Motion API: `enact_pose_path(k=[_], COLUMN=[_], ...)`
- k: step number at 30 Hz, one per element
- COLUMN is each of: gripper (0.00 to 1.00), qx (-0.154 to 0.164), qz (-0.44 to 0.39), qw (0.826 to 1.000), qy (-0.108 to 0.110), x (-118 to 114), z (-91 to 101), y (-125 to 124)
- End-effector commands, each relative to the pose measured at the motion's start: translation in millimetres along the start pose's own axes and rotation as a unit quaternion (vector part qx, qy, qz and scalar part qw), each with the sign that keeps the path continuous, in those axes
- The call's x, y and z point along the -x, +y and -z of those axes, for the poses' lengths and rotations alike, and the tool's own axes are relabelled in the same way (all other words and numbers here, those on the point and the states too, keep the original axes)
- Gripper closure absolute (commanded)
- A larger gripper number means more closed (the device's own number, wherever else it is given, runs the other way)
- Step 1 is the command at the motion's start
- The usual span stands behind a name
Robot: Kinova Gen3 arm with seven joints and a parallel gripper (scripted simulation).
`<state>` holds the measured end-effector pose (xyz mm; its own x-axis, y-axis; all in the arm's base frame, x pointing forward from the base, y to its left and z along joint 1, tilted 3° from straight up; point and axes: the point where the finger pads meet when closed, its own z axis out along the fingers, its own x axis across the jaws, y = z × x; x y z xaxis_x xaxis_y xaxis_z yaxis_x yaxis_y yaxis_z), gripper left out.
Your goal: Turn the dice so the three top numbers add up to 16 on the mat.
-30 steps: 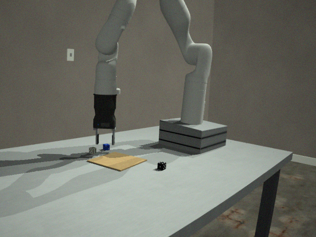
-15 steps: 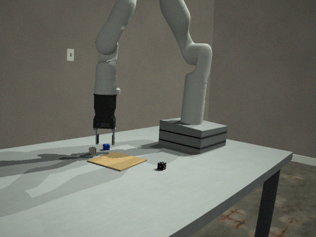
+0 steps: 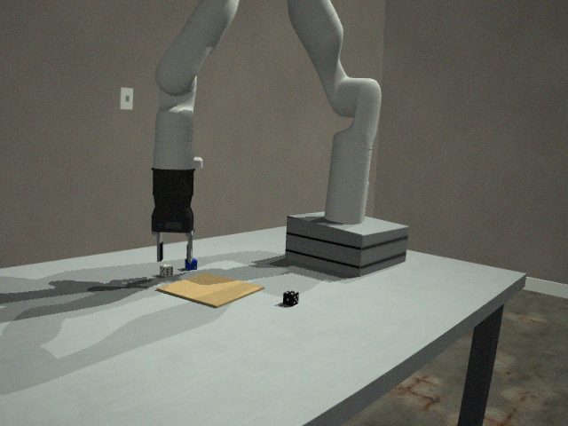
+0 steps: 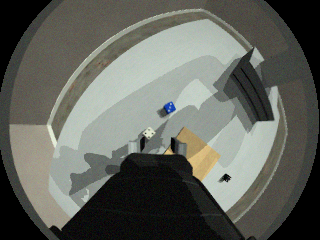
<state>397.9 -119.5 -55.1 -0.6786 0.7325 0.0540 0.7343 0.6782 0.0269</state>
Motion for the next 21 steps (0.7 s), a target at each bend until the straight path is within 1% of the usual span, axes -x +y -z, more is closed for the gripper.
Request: enact_pose_path(k=[1, 7, 21], gripper=[0.00, 0.00, 0.00], qx=[0.000, 0.000, 0.000], qz=[0.007, 0.007, 0.007], qw=[1.000, 1.000, 1.000], qy=[-0.003, -0.003, -0.003], x=[9.6, 17.9, 18.1], z=[-1.8, -1.8, -1.8], y=[14.7, 25.7, 26.0])
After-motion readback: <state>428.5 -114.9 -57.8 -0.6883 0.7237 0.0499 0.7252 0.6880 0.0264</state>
